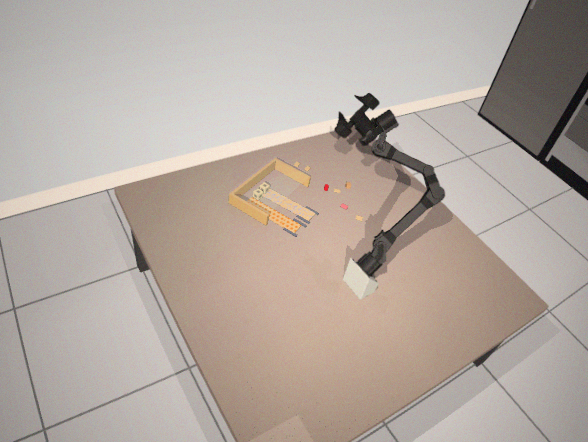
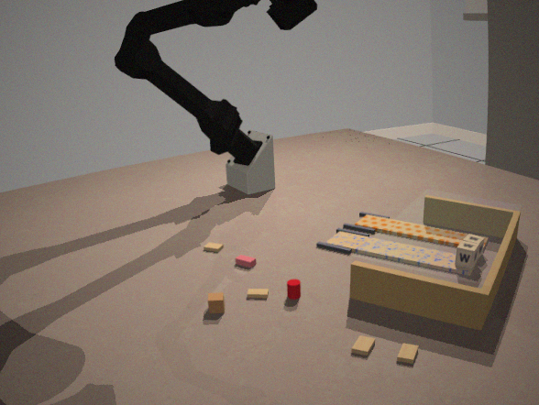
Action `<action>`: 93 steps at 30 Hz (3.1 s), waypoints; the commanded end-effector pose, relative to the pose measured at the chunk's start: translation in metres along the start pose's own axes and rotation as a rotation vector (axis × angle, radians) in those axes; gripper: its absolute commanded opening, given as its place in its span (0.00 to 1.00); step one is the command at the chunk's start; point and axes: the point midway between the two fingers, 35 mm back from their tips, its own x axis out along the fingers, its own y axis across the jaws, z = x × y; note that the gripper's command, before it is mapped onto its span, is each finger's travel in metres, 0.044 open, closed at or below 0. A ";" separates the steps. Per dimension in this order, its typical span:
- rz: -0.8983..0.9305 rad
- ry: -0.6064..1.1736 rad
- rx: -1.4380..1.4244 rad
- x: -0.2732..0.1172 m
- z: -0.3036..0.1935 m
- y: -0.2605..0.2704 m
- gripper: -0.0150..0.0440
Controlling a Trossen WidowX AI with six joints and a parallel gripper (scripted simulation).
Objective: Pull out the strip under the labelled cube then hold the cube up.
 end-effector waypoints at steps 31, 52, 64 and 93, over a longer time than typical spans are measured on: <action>-0.531 0.612 -2.178 -0.161 0.005 -0.274 0.93; -1.052 1.099 -2.238 -0.096 0.033 -0.326 0.31; -1.451 1.475 -2.071 -0.083 0.083 -0.352 0.25; -1.451 1.475 -2.071 -0.084 0.107 -0.387 0.25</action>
